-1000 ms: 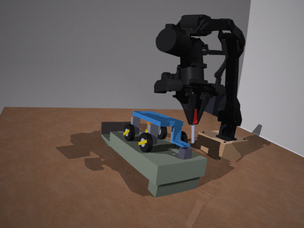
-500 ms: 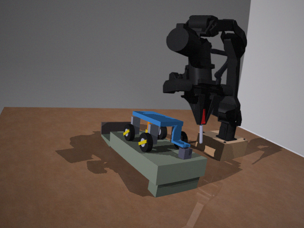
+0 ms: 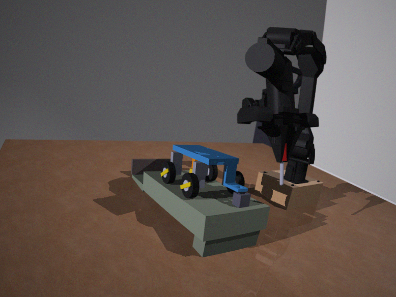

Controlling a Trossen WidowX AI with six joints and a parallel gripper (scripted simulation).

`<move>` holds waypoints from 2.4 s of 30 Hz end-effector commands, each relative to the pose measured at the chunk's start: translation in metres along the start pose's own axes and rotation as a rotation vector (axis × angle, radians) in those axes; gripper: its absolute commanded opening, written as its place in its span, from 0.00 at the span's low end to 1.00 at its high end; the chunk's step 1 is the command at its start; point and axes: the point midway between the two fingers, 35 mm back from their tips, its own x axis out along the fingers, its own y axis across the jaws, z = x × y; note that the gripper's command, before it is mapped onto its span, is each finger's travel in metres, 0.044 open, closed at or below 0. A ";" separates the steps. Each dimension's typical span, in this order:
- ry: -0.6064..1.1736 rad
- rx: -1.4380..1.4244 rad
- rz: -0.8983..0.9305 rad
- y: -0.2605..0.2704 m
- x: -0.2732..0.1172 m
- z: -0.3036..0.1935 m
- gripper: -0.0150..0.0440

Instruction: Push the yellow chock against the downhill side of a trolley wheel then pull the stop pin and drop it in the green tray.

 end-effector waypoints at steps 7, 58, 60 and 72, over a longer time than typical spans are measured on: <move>-0.001 0.003 0.003 -0.012 0.000 0.006 0.25; -0.019 0.003 0.003 -0.010 -0.028 0.201 0.25; -0.019 0.003 0.003 -0.010 -0.029 0.209 0.25; -0.024 0.003 0.002 -0.014 -0.037 0.259 0.25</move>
